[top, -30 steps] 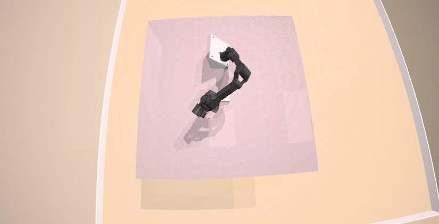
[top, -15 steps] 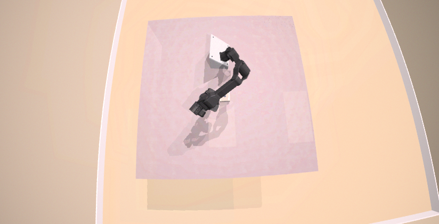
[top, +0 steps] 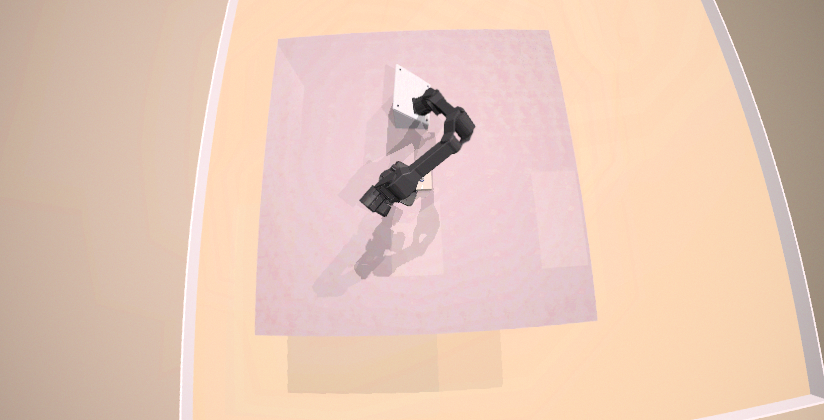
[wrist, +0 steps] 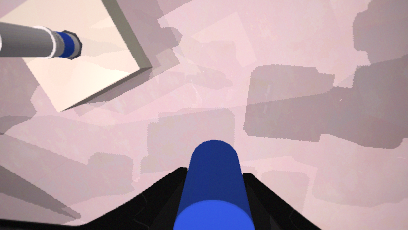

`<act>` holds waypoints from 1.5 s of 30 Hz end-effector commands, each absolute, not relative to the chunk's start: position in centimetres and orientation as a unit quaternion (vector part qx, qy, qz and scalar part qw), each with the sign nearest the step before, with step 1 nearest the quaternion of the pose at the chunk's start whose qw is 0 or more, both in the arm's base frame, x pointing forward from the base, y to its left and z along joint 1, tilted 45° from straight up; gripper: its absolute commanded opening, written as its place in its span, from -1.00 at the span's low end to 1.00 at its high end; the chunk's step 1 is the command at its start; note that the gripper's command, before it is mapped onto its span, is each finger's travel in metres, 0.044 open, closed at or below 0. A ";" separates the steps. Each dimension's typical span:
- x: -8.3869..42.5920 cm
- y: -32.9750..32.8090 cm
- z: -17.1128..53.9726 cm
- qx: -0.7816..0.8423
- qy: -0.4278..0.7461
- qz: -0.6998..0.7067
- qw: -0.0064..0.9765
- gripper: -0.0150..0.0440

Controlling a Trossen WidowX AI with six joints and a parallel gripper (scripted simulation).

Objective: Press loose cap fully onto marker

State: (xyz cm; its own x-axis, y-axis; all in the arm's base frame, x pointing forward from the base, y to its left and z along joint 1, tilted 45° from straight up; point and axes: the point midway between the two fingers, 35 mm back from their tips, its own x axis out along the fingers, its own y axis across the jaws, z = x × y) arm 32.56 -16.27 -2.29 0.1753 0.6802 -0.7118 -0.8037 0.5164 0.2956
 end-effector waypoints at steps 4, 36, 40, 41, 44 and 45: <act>31.6 -15.5 -0.2 -0.075 0.420 0.487 0.762 -0.49; 27.0 -11.3 7.3 -0.072 0.421 0.488 0.761 -0.49; 26.4 -10.8 7.9 -0.072 0.421 0.488 0.761 -0.49; 26.4 -10.8 7.9 -0.072 0.421 0.488 0.761 -0.49; 26.4 -10.6 7.7 -0.072 0.421 0.488 0.761 -0.49; 26.5 -10.5 7.6 -0.072 0.421 0.488 0.761 -0.49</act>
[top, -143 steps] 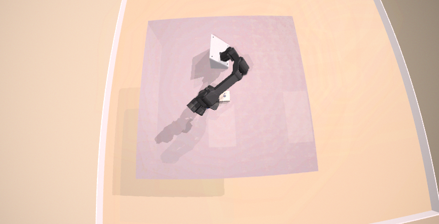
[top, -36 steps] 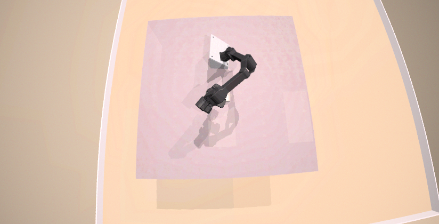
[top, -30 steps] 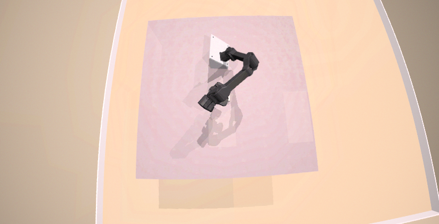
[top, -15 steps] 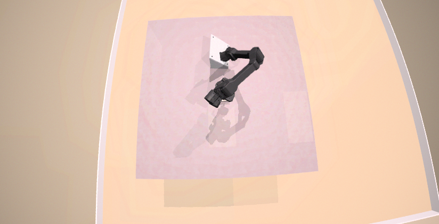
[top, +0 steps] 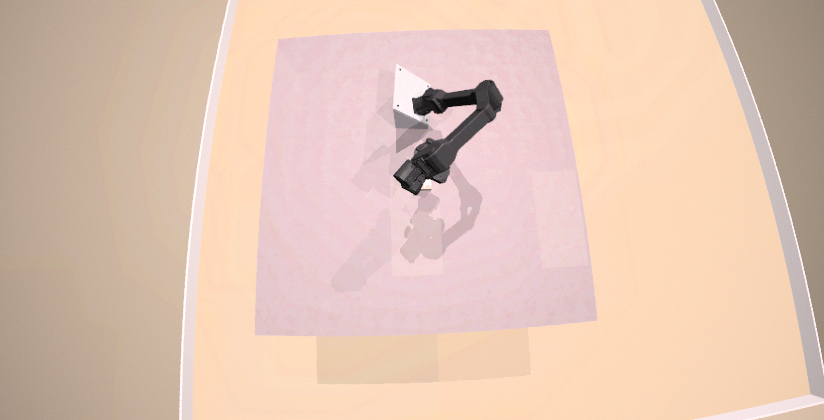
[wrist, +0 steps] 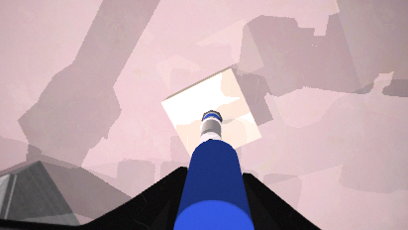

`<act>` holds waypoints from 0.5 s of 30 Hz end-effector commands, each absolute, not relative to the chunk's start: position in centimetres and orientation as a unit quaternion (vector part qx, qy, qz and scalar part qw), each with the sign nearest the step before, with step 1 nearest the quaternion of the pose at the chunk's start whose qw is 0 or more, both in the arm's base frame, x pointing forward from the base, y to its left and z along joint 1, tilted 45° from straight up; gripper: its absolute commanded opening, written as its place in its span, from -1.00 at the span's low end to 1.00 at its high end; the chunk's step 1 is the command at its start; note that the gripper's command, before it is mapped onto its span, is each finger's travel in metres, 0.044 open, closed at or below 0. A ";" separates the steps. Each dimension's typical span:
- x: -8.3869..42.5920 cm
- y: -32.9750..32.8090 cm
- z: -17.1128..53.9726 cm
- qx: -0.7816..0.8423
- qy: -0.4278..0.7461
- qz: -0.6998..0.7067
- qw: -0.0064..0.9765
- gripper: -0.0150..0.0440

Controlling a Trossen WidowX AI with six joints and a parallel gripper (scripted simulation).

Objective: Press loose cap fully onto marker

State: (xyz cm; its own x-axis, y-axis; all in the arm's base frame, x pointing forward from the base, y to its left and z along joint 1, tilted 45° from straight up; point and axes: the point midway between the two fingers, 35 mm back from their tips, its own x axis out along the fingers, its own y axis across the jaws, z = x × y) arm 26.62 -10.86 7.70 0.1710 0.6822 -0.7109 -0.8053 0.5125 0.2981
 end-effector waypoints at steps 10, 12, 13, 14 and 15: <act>26.7 -9.9 6.9 -0.072 0.421 0.488 0.761 -0.49; 26.7 -9.7 6.7 -0.072 0.421 0.488 0.761 -0.49; 26.8 -9.6 6.6 -0.072 0.421 0.488 0.761 -0.49; 26.8 -9.5 6.5 -0.072 0.421 0.488 0.761 -0.49; 26.8 -9.4 6.4 -0.072 0.421 0.488 0.761 -0.49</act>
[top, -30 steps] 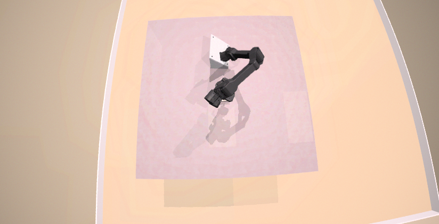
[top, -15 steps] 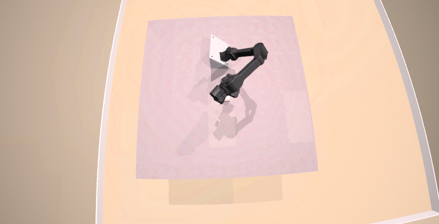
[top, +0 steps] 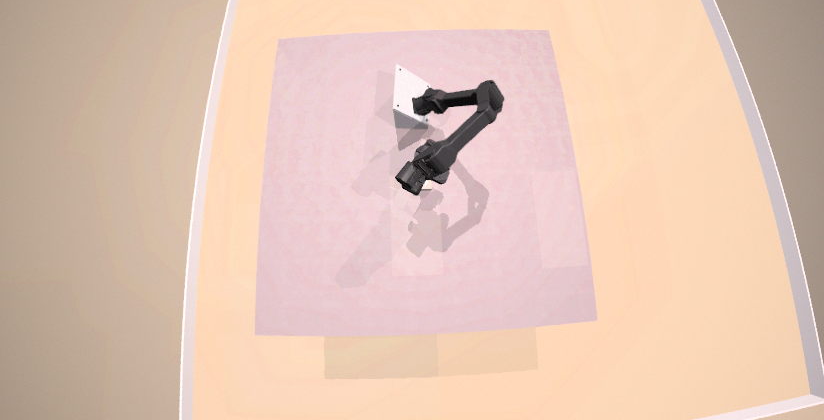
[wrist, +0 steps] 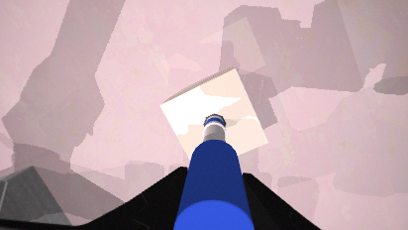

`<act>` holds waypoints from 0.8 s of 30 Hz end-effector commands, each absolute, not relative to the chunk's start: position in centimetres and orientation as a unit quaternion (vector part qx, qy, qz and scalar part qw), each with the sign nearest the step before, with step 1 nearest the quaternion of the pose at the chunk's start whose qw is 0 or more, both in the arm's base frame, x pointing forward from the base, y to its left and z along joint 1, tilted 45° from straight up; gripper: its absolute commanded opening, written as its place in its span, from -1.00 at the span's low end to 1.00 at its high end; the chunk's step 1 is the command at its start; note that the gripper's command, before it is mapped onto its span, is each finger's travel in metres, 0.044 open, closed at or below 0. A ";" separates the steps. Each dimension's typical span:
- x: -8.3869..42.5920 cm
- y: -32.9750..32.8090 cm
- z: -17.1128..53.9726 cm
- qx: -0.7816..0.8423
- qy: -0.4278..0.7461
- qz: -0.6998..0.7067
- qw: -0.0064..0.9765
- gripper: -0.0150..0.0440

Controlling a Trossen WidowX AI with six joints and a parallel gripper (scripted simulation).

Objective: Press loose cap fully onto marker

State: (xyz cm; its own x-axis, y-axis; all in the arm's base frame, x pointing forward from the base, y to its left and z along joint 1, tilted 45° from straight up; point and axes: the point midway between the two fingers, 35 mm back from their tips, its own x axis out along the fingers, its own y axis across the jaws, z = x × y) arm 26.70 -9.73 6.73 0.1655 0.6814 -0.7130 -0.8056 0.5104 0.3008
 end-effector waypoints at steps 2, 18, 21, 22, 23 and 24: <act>26.9 -9.2 6.1 -0.073 0.421 0.488 0.761 -0.49; 27.3 -7.4 4.3 -0.072 0.420 0.488 0.762 -0.49; 27.4 -7.0 4.0 -0.072 0.420 0.488 0.762 -0.49; 27.4 -6.9 3.9 -0.072 0.420 0.488 0.762 -0.49; 27.4 -6.8 3.8 -0.072 0.420 0.488 0.762 -0.49; 27.4 -6.7 3.7 -0.072 0.420 0.488 0.762 -0.49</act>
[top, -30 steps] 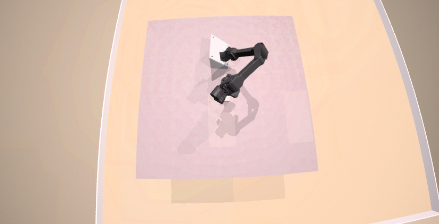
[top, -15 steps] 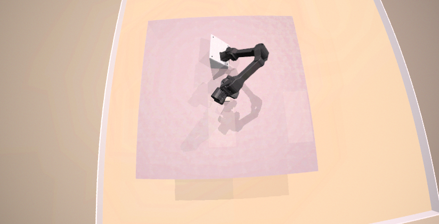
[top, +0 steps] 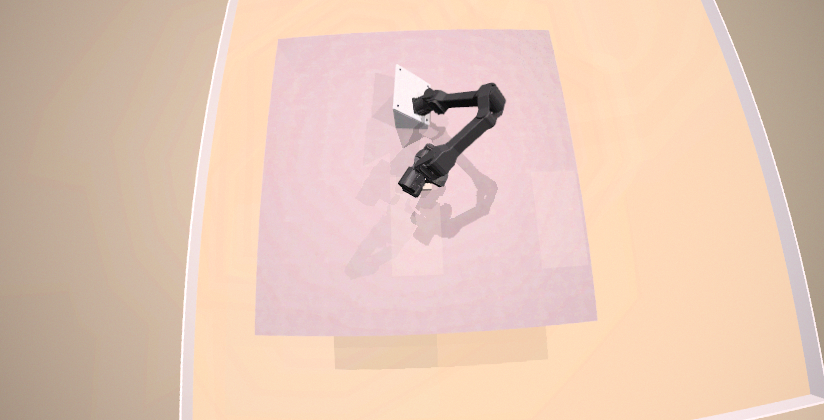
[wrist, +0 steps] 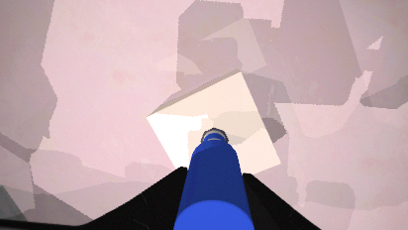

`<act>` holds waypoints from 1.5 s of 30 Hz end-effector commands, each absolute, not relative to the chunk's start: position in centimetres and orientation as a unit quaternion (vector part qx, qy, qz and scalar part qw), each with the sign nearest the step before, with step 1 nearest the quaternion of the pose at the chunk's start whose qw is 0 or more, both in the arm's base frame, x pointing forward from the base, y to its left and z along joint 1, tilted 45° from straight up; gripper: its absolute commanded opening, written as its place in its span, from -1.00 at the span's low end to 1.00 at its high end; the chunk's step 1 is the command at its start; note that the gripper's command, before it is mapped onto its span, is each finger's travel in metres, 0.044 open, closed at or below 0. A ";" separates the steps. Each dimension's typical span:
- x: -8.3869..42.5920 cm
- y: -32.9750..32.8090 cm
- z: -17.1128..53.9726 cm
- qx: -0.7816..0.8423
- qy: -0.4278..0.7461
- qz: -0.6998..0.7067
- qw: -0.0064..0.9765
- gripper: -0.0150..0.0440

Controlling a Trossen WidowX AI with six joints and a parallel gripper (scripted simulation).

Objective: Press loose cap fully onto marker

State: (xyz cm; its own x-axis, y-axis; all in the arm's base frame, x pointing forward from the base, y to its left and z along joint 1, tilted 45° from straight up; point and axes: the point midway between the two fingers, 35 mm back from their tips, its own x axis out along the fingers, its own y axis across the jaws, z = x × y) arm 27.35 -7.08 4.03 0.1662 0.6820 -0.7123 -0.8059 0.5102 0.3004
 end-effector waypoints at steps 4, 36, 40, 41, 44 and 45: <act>27.5 -6.5 3.5 -0.072 0.420 0.488 0.762 -0.49; 26.2 -11.6 8.6 -0.073 0.422 0.489 0.760 1.00; 26.1 -11.7 8.8 -0.073 0.422 0.489 0.760 1.00; 26.1 -11.7 8.8 -0.073 0.422 0.489 0.760 1.00; 26.1 -11.7 8.8 -0.050 0.437 0.476 0.762 0.82; 26.1 -11.6 8.7 -0.021 0.455 0.459 0.763 0.73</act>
State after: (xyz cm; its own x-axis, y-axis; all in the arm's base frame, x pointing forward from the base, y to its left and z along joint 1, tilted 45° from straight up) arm 26.21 -11.39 8.48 0.1662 0.6831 -0.7112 -0.7813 0.5312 0.3276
